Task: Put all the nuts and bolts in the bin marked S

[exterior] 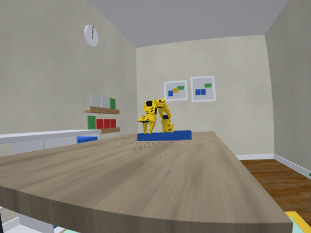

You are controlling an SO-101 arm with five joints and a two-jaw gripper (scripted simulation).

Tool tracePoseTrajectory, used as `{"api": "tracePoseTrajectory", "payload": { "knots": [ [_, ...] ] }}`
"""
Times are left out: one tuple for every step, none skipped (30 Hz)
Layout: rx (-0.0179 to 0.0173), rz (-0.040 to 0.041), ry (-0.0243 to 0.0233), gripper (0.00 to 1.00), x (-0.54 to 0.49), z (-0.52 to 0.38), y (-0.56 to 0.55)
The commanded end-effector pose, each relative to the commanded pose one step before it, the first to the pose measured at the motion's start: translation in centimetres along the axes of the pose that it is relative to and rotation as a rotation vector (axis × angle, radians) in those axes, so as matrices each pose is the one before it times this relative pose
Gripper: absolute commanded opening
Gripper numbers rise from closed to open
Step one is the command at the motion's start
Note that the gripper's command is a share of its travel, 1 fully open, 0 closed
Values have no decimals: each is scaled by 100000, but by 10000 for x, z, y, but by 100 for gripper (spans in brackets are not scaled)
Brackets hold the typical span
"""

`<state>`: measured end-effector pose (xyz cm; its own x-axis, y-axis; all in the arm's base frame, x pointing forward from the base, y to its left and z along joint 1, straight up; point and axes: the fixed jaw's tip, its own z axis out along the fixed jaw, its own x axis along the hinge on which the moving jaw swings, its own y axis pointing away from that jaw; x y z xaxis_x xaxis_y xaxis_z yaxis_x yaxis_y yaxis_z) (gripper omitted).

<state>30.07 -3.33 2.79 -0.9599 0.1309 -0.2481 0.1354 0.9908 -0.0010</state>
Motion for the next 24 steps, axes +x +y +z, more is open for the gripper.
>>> {"api": "tracePoseTrajectory", "payload": {
  "knots": [
    [-237,-1654,-8353,0,-12471,-16203,1968],
    [0,0,0,0,101,365,1],
    [0,0,0,0,137,513,1],
    [0,0,0,0,170,625,2],
    [0,0,0,0,199,694,2],
    [0,0,0,0,201,718,2],
    [0,0,0,0,205,688,2],
    [0,0,0,0,188,623,2],
    [0,0,0,0,148,506,1],
    [0,0,0,0,113,364,1],
    [0,0,0,0,72,223,1],
    [0,0,0,0,25,94,0],
    [0,0,0,0,7,17,0],
    [0,0,0,0,0,0,0],
    [0,0,0,0,0,0,0],
    [-1,0,-2,0,4,6,5],
    [0,0,0,0,17,71,0],
    [0,0,0,0,41,153,0],
    [0,0,0,0,73,265,1],
    [0,0,0,0,98,354,1],
    [0,0,0,0,122,436,1],
    [0,0,0,0,138,489,1],
    [0,0,0,0,145,507,1],
    [0,0,0,0,144,489,1]
  ]
}}
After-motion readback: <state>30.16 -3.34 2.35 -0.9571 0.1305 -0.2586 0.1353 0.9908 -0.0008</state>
